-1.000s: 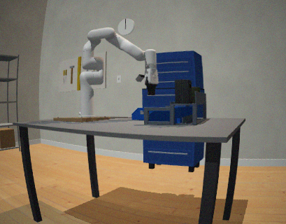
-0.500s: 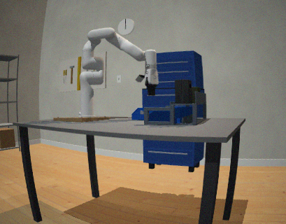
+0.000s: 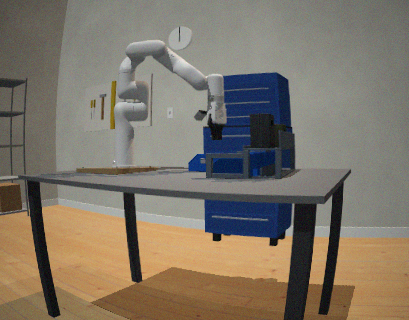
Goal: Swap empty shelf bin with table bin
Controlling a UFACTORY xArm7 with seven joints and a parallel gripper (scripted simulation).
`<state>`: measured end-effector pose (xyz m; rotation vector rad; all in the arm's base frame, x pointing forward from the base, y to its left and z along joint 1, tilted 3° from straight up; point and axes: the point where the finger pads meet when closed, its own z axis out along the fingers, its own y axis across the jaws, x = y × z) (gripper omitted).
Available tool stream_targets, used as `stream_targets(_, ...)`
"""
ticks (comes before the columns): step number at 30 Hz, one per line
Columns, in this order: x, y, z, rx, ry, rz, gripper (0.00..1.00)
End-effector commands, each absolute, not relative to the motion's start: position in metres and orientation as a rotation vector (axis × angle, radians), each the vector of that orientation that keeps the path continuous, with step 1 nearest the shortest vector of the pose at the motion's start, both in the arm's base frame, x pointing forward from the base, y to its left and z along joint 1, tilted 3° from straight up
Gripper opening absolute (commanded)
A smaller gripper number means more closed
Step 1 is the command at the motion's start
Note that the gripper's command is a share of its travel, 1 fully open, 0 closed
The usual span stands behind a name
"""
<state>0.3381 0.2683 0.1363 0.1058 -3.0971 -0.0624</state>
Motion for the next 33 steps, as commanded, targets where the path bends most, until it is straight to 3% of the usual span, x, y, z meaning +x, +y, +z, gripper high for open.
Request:
stream_targets(1,0.34,0.269,0.135,0.106,-3.101,-0.065,0.26)
stream_targets(33,0.339,0.272,0.088,0.106,-3.101,-0.065,0.26)
